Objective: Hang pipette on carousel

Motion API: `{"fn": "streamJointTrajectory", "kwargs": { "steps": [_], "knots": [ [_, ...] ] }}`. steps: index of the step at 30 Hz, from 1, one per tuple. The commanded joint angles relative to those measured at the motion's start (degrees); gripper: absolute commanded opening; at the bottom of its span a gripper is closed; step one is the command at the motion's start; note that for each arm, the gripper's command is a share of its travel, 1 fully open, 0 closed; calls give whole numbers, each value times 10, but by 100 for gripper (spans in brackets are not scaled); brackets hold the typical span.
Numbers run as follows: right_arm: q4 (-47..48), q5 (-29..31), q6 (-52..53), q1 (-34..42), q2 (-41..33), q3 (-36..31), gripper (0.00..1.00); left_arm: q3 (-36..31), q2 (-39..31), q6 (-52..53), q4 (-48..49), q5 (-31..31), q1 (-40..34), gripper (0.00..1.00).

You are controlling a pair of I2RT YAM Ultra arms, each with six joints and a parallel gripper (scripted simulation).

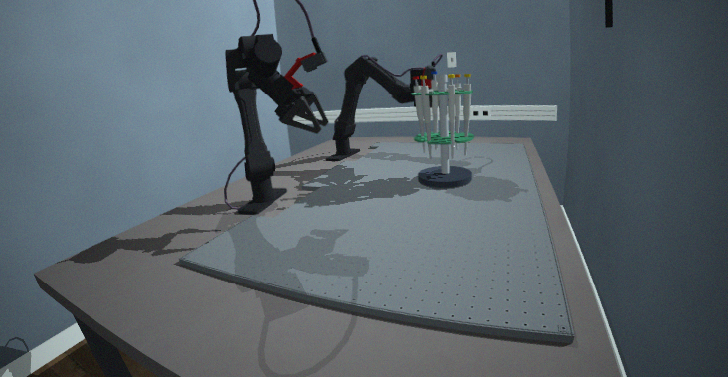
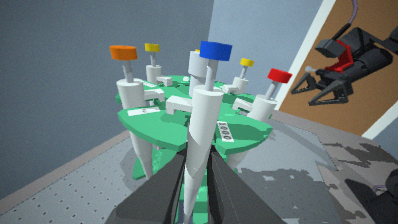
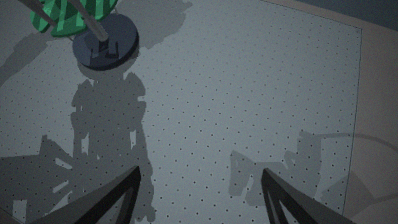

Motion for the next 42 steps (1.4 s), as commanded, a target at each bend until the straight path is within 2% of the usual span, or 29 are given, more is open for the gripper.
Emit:
{"fn": "streamJointTrajectory", "kwargs": {
  "steps": [1, 15, 16, 20, 21, 42],
  "knots": [
    [8, -12, -3, -5, 0, 14, 100, 24, -20, -2, 11, 9, -5, 12],
    [8, -12, -3, -5, 0, 14, 100, 24, -20, -2, 11, 9, -5, 12],
    [8, -12, -3, -5, 0, 14, 100, 38, 12, -2, -5, 34, 10, 12],
    [8, -12, -3, -5, 0, 14, 100, 93, 51, -5, -18, 129, 29, 12],
    [8, -12, -3, -5, 0, 14, 100, 99, 54, -4, -20, 134, 29, 12],
    [8, -12, -3, -5, 0, 14, 100, 108, 37, -1, -24, 141, 18, 12]
  ]
}}
